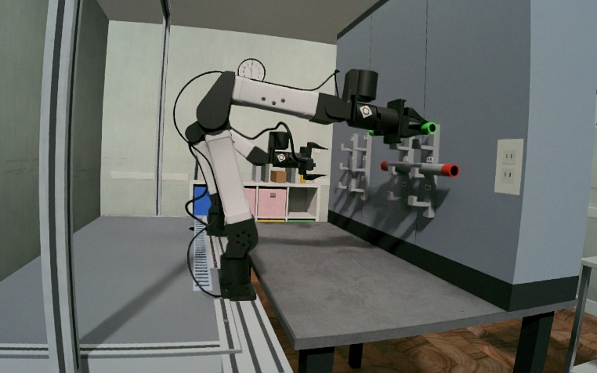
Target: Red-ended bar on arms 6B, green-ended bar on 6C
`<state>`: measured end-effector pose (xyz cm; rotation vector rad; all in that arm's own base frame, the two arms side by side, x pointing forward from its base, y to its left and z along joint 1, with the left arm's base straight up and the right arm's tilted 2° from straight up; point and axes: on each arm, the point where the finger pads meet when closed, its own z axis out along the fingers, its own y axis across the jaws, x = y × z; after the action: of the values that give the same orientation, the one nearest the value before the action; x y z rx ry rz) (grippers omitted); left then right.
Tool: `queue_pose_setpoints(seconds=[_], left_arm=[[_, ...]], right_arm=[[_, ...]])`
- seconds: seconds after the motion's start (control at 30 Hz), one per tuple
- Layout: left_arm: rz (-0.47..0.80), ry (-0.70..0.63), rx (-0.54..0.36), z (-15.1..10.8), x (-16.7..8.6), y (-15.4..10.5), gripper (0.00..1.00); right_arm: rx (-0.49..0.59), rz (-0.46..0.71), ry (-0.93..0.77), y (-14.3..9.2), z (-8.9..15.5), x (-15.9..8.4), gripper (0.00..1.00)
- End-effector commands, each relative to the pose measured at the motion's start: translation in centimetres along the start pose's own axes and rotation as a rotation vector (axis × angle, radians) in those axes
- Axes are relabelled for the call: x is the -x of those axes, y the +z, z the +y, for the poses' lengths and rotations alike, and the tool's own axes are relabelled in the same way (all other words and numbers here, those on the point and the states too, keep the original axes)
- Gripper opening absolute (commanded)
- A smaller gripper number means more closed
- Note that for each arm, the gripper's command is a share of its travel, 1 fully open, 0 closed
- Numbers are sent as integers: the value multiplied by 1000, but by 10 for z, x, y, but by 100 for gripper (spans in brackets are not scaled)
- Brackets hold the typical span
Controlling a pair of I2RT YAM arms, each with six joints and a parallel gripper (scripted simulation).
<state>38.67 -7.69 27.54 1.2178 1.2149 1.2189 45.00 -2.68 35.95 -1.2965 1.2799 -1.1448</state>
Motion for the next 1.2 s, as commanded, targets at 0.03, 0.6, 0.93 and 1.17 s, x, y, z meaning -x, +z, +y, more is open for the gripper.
queue_pose_setpoints(seconds=[0.03, 0.6, 0.93, 1.17], left_arm=[[-7, -11, 7, 3, -1, -4, 100], [-7, -11, 7, 3, -1, -4, 100], [-7, -11, 7, 3, -1, -4, 100], [-7, -11, 7, 3, -1, -4, 100]], right_arm=[[-72, -2, 13, -6, -18, 1, 0], [-72, -2, 13, -9, -19, 2, 0], [-72, -2, 13, -6, -20, 2, 0], [-72, -2, 13, -1, -21, 2, 0]])
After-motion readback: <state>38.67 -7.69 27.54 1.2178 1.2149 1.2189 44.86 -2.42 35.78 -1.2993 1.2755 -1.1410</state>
